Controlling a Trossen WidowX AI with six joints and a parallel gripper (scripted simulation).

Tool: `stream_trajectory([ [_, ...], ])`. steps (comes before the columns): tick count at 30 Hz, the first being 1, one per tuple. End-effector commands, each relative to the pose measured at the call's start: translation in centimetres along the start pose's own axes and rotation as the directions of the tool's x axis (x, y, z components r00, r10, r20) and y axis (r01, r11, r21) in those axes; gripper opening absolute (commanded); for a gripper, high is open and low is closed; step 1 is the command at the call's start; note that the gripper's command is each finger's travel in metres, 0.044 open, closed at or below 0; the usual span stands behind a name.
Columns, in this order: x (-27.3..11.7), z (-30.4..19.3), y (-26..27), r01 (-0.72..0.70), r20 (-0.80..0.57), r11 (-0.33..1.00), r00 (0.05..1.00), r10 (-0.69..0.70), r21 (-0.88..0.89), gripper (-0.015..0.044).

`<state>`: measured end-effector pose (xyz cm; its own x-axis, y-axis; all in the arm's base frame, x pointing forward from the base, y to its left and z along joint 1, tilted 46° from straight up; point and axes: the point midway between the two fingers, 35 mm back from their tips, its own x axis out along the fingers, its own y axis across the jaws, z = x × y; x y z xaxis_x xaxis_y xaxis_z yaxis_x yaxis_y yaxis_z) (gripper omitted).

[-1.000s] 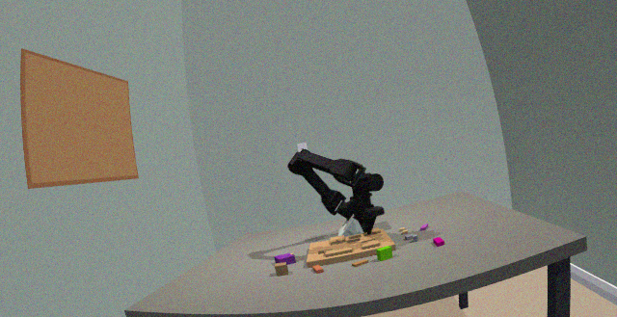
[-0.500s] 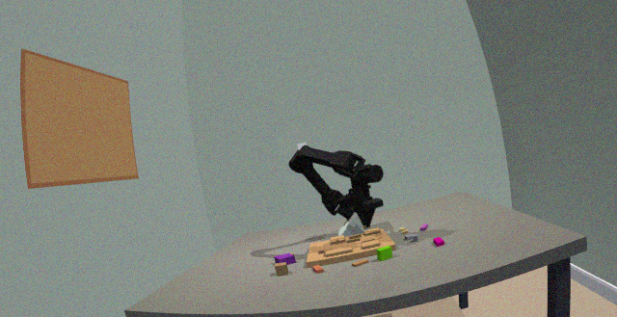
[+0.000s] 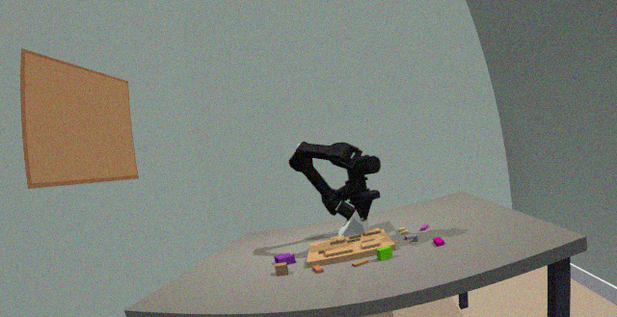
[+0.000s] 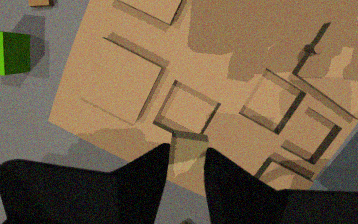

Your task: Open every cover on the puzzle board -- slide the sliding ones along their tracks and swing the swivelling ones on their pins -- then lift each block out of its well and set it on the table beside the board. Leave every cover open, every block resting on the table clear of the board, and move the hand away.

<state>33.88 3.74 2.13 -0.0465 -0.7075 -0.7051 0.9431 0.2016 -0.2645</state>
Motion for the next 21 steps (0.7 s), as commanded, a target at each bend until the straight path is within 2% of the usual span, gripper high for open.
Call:
stream_trajectory([
  [1,-0.2,1.6,-0.5,0.001,-0.01,1.0,1.0,-0.001,0.002,0.008],
  [21,-0.5,8.7,-4.2,-0.01,-0.033,1.0,0.999,0.01,-0.003,0.008],
])
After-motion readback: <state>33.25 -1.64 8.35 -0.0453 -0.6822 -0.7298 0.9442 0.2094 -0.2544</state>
